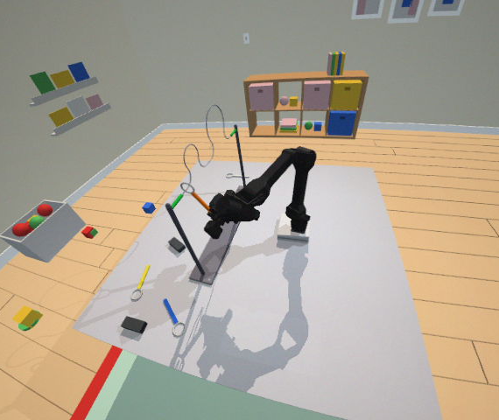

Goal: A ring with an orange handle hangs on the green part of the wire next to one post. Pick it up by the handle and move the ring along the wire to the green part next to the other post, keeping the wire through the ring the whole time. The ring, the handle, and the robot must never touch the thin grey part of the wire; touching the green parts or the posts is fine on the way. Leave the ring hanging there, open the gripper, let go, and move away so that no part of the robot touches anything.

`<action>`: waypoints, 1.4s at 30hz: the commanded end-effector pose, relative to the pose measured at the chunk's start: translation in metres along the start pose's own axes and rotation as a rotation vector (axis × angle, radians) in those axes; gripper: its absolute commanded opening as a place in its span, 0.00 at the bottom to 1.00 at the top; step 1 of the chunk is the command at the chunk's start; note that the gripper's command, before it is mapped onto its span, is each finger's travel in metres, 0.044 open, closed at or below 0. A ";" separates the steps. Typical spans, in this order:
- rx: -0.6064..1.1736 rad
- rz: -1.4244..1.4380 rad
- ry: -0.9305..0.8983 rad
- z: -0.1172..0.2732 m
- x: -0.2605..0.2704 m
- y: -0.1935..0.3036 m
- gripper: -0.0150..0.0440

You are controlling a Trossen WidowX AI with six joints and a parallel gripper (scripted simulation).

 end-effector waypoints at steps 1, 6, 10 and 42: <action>0.013 -0.052 -0.021 0.001 0.011 0.001 0.00; 0.020 -0.082 -0.033 0.003 0.019 0.002 0.00; 0.023 -0.097 -0.039 0.004 0.024 0.003 0.00; 0.024 -0.116 -0.047 0.010 0.057 0.006 0.00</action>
Point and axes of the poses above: the point midway between the two fingers, 35 mm back from their tips, its own z axis back along the fingers, its own x axis across the jaws, y = z × x, the point moved 7 cm from there along z, back along the fingers, and after that the axes turned 13 degrees about -z, right-handed, at the moved point
